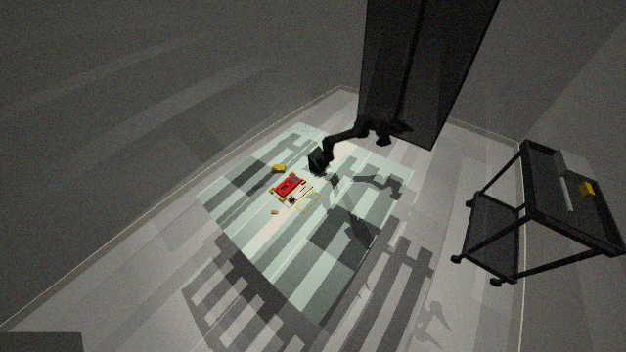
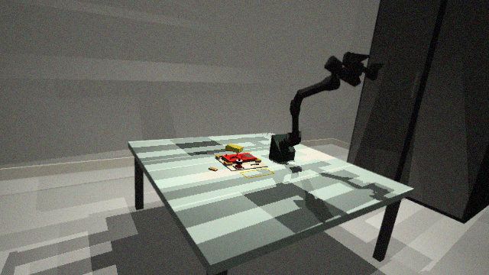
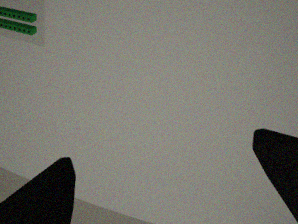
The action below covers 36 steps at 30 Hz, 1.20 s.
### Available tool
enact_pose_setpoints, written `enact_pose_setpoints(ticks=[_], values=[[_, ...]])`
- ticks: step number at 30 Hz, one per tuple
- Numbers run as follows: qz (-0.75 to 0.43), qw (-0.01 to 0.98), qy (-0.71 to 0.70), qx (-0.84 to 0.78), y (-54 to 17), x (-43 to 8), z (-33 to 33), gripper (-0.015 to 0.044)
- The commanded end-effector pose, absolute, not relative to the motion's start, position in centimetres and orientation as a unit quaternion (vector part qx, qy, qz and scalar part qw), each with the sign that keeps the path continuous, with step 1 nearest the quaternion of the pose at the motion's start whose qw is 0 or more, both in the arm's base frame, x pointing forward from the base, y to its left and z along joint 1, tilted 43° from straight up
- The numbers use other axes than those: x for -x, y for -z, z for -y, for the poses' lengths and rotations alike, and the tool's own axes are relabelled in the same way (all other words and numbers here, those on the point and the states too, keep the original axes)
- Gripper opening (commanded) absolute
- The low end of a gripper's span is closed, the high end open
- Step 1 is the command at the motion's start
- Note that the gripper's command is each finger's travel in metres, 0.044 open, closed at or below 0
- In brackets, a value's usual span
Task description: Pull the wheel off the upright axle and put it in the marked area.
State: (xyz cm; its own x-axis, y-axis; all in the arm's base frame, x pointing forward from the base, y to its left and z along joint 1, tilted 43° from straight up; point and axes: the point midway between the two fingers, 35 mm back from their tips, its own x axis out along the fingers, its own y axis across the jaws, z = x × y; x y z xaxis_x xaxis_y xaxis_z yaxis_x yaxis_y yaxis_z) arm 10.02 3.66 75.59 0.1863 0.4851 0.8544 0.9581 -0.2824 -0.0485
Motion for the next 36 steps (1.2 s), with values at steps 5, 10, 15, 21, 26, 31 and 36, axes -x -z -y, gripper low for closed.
enact_pose_setpoints(ticks=[5,10,15,21,26,31,36], values=[[0.494,0.265,0.425,0.711,-75.8,-7.5,-4.1,0.0300],[0.466,0.195,0.483,0.715,-75.9,-4.2,-5.2,0.0300],[0.436,0.112,0.536,0.714,-75.6,-1.1,-7.2,0.0300],[0.400,0.012,0.585,0.705,-74.9,1.7,-10.1,0.0300],[0.373,-0.054,0.608,0.699,-74.1,2.5,-11.9,0.0300],[0.358,-0.095,0.619,0.693,-73.5,3.0,-13.3,0.0300],[0.344,-0.157,0.629,0.679,-72.2,3.7,-16.1,0.0300]])
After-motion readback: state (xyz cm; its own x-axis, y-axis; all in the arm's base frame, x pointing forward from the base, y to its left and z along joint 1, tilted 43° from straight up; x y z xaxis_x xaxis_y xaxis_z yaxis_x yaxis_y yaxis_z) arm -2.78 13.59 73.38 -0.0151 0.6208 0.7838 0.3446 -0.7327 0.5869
